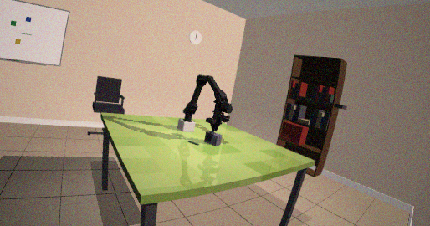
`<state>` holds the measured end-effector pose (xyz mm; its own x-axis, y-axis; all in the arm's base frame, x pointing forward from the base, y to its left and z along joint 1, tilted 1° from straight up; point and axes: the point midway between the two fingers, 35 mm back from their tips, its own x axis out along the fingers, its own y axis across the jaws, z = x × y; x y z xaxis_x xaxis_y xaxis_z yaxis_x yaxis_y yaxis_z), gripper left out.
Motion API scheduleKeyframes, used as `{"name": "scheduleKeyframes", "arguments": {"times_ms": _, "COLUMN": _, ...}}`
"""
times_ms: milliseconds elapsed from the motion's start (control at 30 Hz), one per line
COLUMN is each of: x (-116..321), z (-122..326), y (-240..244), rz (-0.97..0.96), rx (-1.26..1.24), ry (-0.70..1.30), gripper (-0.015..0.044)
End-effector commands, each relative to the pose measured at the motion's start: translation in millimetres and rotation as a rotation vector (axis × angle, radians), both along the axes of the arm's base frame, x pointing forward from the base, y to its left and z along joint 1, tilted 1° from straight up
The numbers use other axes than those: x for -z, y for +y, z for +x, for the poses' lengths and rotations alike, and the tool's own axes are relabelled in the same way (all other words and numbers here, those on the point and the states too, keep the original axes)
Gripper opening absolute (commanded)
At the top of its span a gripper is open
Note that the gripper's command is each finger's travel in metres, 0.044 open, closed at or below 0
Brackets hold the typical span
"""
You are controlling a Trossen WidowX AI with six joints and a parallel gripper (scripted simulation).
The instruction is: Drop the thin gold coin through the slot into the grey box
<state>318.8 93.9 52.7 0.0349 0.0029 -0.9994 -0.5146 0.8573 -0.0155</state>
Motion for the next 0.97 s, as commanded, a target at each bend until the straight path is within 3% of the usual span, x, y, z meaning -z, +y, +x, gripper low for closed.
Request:
{"name": "scheduleKeyframes", "arguments": {"times_ms": 0, "x": -1, "z": 0, "y": 0, "rz": 0.0, "rx": 0.0, "ry": -0.001, "gripper": 0.0161}}
{"name": "scheduleKeyframes", "arguments": {"times_ms": 167, "x": -1, "z": 0, "y": 0, "rz": 0.0, "rx": 0.0, "ry": -0.001, "gripper": 0.0161}}
{"name": "scheduleKeyframes", "arguments": {"times_ms": 533, "x": -40, "z": -3, "y": 0, "rz": -0.001, "rx": 0.0, "ry": 0.003, "gripper": 0.044}}
{"name": "scheduleKeyframes", "arguments": {"times_ms": 633, "x": -61, "z": -6, "y": -1, "rz": -0.002, "rx": 0.0, "ry": 0.007, "gripper": 0.044}}
{"name": "scheduleKeyframes", "arguments": {"times_ms": 933, "x": -61, "z": -6, "y": -1, "rz": -0.002, "rx": 0.0, "ry": 0.007, "gripper": 0.044}}
